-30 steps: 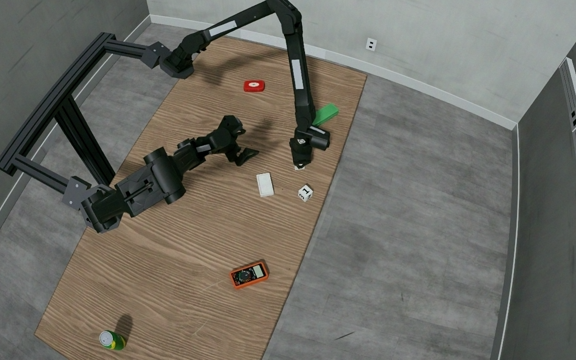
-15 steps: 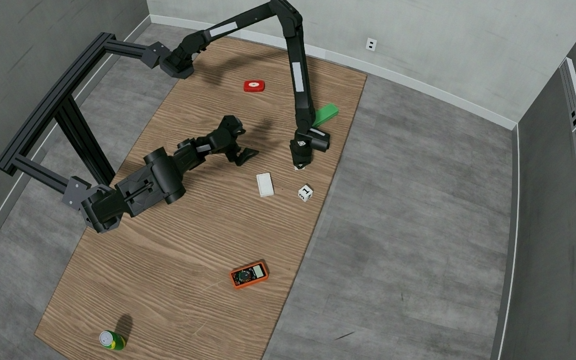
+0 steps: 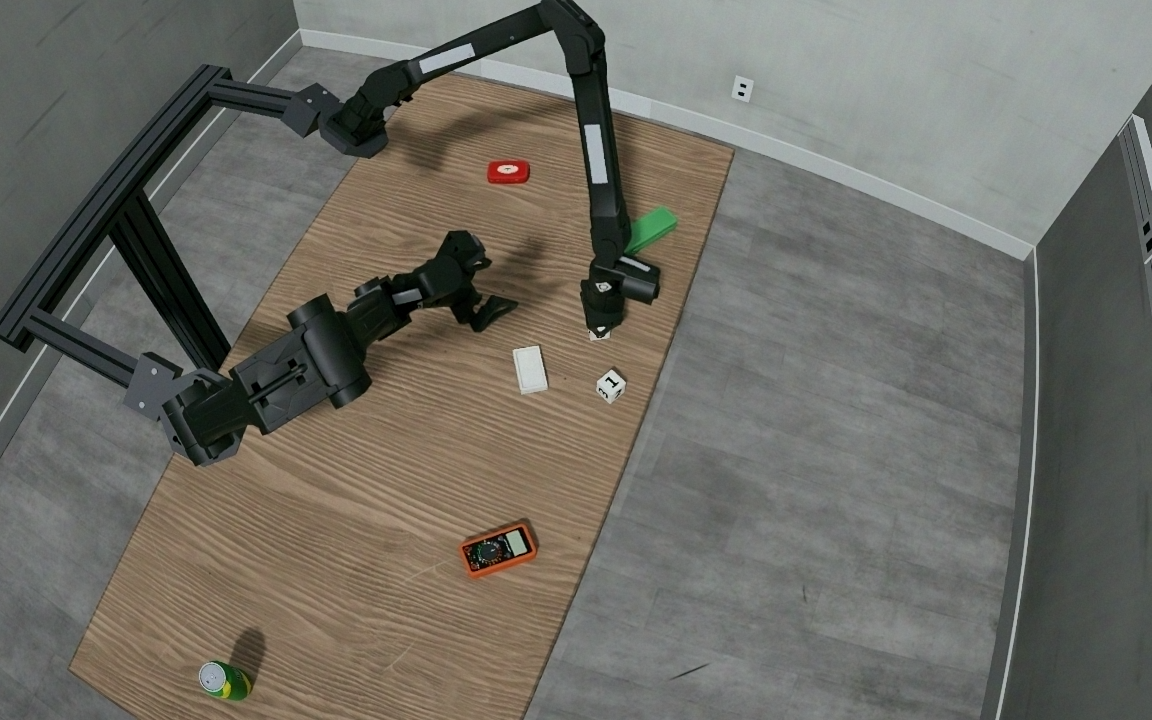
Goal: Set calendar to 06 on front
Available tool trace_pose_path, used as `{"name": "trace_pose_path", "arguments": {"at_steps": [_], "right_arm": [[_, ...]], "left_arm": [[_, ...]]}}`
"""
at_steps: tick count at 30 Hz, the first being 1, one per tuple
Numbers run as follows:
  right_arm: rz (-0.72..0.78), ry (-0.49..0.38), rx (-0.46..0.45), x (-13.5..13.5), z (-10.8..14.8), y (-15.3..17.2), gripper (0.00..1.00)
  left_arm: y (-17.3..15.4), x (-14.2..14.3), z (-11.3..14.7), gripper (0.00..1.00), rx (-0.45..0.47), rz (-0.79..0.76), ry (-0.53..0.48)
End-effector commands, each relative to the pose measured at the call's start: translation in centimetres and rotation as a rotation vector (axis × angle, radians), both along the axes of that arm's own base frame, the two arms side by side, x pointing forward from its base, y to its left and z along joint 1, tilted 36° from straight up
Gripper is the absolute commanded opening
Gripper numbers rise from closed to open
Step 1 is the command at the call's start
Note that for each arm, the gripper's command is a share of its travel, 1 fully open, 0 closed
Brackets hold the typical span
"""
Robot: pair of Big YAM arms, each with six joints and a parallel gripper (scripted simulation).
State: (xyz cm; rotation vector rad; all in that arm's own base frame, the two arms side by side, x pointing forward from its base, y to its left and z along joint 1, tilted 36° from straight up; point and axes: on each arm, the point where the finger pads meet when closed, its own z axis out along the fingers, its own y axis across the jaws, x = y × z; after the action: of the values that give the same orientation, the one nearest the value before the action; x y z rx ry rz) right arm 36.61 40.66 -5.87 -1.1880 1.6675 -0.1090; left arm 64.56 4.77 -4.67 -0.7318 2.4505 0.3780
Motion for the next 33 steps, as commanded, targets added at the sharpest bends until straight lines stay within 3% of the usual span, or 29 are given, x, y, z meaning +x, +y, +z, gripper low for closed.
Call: {"name": "trace_pose_path", "arguments": {"at_steps": [1,4,5,8,20,23,33], "right_arm": [[0.012,-0.003,-0.013,-0.2,-0.1,0.2,1.00],[0.012,-0.003,-0.013,-0.2,-0.1,0.2,1.00],[0.012,-0.003,-0.013,-0.2,-0.1,0.2,1.00],[0.012,-0.003,-0.013,-0.2,-0.1,0.2,1.00],[0.012,-0.003,-0.013,-0.2,-0.1,0.2,1.00],[0.011,-0.006,-0.007,-0.6,-0.1,-0.4,1.00],[-0.034,-0.029,0.035,-4.7,1.2,-7.8,1.00]], "left_arm": [[0.0,0.3,0.2,0.35,-0.003,0.008,-0.015],[-0.1,0.2,0.5,0.01,-0.001,0.002,-0.012],[-0.1,0.2,0.5,0.00,-0.001,0.002,-0.012],[-0.2,-0.3,1.6,0.34,-0.003,0.011,-0.018],[-3.6,-2.3,6.4,0.35,-0.004,-0.005,-0.027],[-3.6,-2.5,5.2,0.35,-0.004,-0.005,-0.007],[-2.5,-2.3,5.3,0.35,-0.003,0.008,-0.015]]}}
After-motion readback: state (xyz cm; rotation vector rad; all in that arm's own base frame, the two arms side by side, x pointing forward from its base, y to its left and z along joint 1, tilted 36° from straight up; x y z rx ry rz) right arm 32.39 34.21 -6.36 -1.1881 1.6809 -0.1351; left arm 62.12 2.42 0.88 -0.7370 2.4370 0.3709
